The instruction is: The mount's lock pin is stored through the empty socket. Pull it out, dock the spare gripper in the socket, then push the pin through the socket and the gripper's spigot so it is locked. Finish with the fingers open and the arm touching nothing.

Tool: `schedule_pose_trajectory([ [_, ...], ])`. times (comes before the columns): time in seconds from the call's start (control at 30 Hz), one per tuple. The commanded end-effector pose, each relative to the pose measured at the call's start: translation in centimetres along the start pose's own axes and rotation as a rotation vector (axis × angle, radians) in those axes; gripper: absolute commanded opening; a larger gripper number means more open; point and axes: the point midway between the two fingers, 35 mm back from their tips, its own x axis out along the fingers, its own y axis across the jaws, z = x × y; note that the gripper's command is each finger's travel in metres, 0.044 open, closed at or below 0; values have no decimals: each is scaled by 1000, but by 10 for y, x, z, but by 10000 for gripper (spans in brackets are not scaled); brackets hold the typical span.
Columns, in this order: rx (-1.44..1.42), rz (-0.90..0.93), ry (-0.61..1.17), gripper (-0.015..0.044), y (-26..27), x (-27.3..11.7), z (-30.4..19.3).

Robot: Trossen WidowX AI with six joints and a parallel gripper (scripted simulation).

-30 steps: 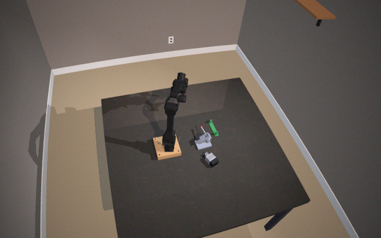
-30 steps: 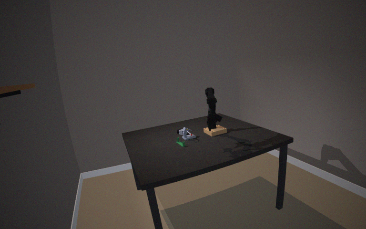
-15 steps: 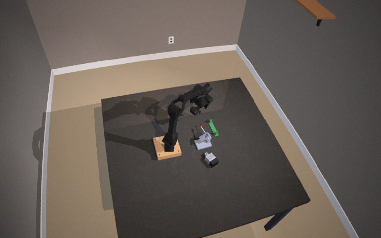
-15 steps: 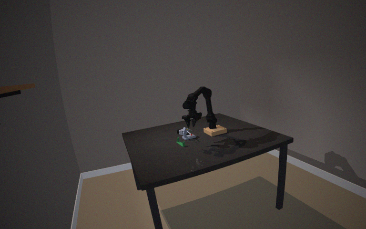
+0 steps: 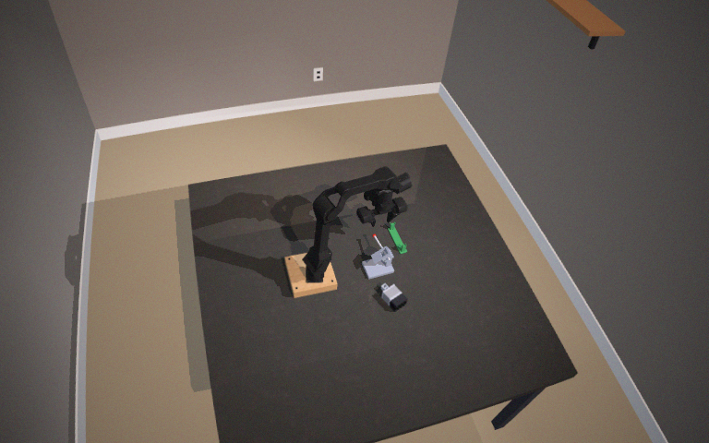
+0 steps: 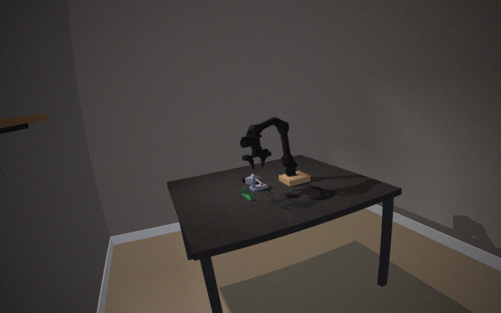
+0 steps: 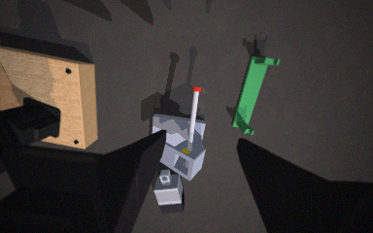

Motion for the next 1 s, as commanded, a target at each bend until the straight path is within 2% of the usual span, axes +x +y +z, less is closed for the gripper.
schedule_pose_trajectory([
  [0.0,12,10,-2,300,1,21,2],
  [0.17,11,10,-3,300,4,63,7],
  [0.97,11,10,-3,300,3,99,6],
])
